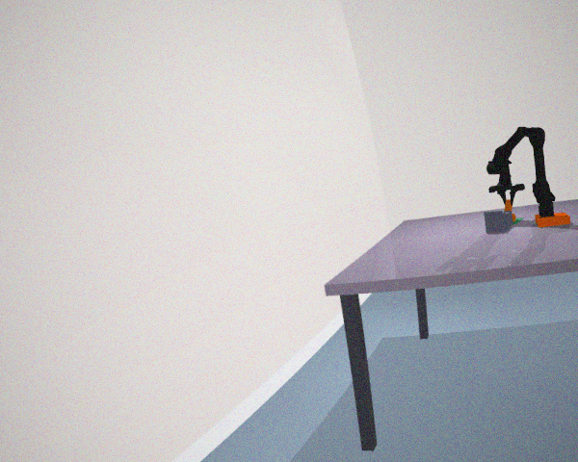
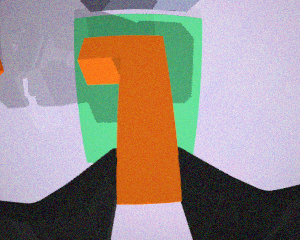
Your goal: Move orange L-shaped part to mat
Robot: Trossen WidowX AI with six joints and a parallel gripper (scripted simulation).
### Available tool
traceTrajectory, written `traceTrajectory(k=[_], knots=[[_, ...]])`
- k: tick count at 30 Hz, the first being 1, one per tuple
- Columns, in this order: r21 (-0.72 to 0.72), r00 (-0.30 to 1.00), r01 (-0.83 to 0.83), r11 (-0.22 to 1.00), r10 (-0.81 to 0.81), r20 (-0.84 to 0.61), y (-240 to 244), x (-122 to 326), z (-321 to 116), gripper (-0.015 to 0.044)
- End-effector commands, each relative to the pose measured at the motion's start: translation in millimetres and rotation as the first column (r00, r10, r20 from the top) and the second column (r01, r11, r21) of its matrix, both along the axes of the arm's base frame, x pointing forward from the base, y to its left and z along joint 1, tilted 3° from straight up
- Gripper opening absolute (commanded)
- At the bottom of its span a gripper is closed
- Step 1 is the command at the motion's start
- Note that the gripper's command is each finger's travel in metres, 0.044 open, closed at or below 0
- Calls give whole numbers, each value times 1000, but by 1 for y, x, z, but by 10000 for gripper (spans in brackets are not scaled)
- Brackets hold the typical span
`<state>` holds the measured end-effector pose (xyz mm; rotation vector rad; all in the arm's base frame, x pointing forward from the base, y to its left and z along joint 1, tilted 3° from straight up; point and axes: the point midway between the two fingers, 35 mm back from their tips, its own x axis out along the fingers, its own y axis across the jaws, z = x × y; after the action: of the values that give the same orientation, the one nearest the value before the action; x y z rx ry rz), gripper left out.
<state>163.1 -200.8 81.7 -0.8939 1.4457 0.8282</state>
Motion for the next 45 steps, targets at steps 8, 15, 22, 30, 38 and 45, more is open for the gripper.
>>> traceTrajectory(k=[8,15,22,30,38,45], knots=[[3,1000,-5,1000,5,-8,0,-1,-3,0],[3,1000,-5,1000,5,-8,0,-1,-3,0],[3,1000,0,1000,0,-3,0,0,-1,131],[3,1000,-1,1000,1,-4,0,2,18,341],[3,1000,-5,1000,5,-8,5,1,87,400],[-1,1000,-10,1000,10,1,3,3,82,400]])
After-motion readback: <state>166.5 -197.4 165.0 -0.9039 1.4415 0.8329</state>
